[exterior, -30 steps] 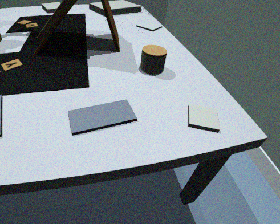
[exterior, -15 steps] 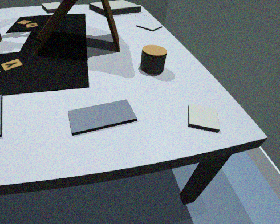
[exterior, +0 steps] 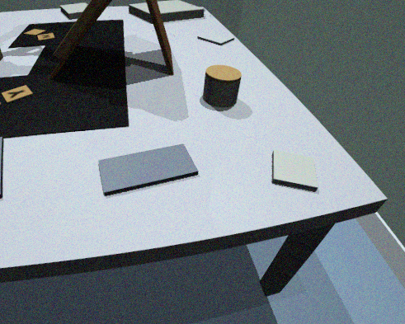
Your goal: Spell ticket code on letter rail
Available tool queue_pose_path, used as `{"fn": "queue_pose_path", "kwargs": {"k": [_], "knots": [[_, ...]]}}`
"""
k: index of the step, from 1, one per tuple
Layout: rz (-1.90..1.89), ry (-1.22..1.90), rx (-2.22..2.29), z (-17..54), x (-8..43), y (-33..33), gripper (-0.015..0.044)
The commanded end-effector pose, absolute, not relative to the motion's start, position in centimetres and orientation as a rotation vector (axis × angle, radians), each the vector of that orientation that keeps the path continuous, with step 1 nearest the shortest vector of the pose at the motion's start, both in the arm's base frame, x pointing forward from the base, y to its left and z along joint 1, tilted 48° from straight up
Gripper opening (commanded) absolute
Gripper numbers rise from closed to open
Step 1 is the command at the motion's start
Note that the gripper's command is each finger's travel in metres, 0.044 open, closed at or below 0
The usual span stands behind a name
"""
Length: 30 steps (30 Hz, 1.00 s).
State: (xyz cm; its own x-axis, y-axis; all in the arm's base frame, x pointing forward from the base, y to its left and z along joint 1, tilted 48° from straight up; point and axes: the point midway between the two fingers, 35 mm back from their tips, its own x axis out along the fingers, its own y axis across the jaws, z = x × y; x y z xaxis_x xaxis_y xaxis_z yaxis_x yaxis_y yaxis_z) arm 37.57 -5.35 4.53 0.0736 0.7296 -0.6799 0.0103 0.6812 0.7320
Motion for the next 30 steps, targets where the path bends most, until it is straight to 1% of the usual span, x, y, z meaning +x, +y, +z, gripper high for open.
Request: {"fn": "queue_pose_path", "kwargs": {"k": [1, 30], "knots": [[0.604, 1.404, 0.67, 4.53, 37.81, -5.28, 0.0], [0.603, 1.404, 0.669, 3.9, 37.69, -5.93, 0.0]]}}
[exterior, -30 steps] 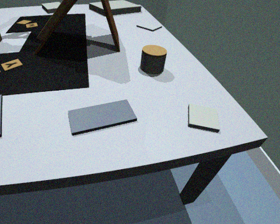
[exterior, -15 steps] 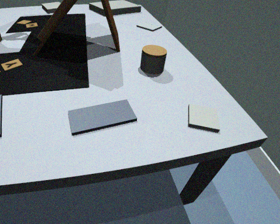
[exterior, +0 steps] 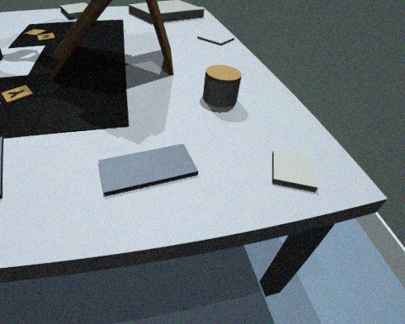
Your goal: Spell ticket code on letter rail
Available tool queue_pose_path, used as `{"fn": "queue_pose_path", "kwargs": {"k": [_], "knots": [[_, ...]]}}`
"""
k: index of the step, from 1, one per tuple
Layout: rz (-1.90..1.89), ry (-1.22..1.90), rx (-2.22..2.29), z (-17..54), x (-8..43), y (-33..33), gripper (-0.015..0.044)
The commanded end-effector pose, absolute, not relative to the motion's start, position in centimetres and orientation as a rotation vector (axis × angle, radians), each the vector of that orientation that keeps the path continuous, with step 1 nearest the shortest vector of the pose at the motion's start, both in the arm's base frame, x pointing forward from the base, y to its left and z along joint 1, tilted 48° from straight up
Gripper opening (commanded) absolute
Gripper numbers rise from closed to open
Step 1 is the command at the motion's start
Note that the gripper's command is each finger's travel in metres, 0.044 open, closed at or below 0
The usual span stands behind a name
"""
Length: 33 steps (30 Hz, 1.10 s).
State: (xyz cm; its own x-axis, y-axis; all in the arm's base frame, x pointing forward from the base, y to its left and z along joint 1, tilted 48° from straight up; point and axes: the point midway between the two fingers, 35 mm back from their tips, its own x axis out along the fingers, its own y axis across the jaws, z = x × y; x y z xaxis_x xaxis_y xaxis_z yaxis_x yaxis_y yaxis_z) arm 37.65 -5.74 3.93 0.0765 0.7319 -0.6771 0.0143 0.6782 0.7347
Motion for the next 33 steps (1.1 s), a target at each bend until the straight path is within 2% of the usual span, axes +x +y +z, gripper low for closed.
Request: {"fn": "queue_pose_path", "kwargs": {"k": [1, 33], "knots": [[0.603, 1.404, 0.669, 3.88, 37.69, -5.95, 0.0], [0.603, 1.405, 0.669, 3.84, 37.09, -6.61, 0.0]]}}
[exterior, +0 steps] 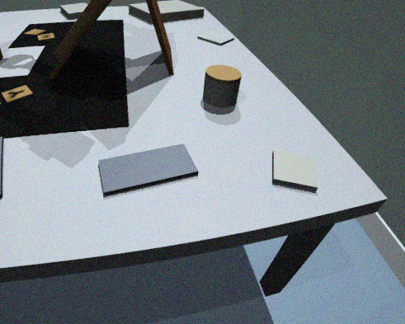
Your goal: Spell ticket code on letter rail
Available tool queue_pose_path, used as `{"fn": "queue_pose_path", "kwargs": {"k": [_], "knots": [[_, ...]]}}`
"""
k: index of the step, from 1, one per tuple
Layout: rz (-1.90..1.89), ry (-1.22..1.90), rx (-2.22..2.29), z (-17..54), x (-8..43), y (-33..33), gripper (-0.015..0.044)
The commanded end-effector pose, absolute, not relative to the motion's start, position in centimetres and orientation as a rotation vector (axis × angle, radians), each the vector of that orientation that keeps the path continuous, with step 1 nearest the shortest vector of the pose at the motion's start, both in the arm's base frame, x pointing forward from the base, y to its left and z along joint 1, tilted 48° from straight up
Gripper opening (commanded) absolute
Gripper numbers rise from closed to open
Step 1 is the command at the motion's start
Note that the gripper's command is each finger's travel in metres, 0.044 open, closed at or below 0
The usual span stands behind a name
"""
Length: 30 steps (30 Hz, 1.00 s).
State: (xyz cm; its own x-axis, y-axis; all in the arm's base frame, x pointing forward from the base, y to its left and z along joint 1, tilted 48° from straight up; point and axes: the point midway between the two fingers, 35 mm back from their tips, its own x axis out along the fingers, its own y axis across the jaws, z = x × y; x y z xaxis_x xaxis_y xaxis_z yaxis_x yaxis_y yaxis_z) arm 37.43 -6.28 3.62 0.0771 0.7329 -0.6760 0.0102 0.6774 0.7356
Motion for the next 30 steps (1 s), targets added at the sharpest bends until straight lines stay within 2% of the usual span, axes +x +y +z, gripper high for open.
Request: {"fn": "queue_pose_path", "kwargs": {"k": [1, 21, 24, 30], "knots": [[0.603, 1.405, 0.669, 3.9, 37.0, -6.7, 0.0], [0.602, 1.406, 0.669, 4.9, 35.6, -7.8, 0.0], [0.666, 1.301, 0.597, 6.2, 34.8, -8.5, 0.0079], [0.815, 0.874, 0.212, 11.2, 30.2, -10.9, 0.0236]]}}
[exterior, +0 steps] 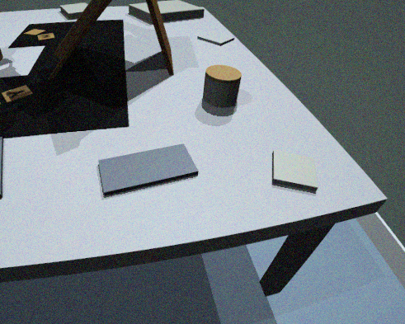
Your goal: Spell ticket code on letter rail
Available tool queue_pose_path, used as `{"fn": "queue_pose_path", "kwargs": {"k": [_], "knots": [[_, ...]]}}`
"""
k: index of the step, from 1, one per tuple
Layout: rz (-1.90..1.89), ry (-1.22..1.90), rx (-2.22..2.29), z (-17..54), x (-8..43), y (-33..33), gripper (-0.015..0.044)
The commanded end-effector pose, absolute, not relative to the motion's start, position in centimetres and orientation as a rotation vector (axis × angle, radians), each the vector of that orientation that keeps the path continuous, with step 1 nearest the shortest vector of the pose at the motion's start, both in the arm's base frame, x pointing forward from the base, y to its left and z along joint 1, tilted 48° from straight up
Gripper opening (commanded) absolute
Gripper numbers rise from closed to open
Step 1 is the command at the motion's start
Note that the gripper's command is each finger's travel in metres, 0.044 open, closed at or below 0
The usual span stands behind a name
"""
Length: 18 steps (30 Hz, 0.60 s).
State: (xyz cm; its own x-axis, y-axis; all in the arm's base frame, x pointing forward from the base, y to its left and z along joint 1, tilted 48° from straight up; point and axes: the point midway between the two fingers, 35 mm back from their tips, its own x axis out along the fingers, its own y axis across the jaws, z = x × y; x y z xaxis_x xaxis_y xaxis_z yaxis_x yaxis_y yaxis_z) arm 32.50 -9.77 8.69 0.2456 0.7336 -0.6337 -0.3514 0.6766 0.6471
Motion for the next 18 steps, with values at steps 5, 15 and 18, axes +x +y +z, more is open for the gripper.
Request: {"fn": "queue_pose_path", "kwargs": {"k": [5, 15, 18], "knots": [[0.817, 0.559, -0.174, 14.2, 26.0, -11.4, 0.0368], [0.757, 0.322, -0.568, 16.0, 22.7, -11.2, 0.044], [0.757, 0.322, -0.568, 16.0, 22.7, -11.2, 0.044]]}}
